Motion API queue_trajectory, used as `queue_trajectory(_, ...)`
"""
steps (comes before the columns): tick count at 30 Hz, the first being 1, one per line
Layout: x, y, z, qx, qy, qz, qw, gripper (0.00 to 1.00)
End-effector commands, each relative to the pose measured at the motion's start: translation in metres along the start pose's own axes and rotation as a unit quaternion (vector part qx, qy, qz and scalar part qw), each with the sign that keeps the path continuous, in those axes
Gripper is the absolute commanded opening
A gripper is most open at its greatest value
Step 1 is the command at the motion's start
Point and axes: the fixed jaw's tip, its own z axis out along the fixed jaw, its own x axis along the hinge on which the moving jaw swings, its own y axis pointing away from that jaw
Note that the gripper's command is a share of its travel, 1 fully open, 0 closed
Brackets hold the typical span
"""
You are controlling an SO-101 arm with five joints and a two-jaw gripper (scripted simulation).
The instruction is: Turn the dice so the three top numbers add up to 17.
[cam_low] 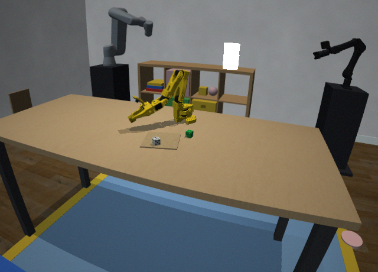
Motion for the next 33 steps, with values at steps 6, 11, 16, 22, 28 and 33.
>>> queue_trajectory(6,-0.001,-0.003,0.002,0.005,-0.013,0.005,1.000,0.00)
queue_trajectory(11,0.000,-0.003,0.002,0.005,-0.013,0.005,1.000,0.00)
queue_trajectory(16,0.001,-0.003,0.002,0.005,-0.013,0.005,1.000,0.00)
queue_trajectory(22,0.004,-0.003,0.004,0.005,-0.013,0.005,1.000,0.00)
queue_trajectory(28,0.006,-0.003,0.004,0.005,-0.013,0.005,1.000,0.00)
queue_trajectory(33,0.006,-0.003,0.005,0.005,-0.013,0.005,1.000,0.00)
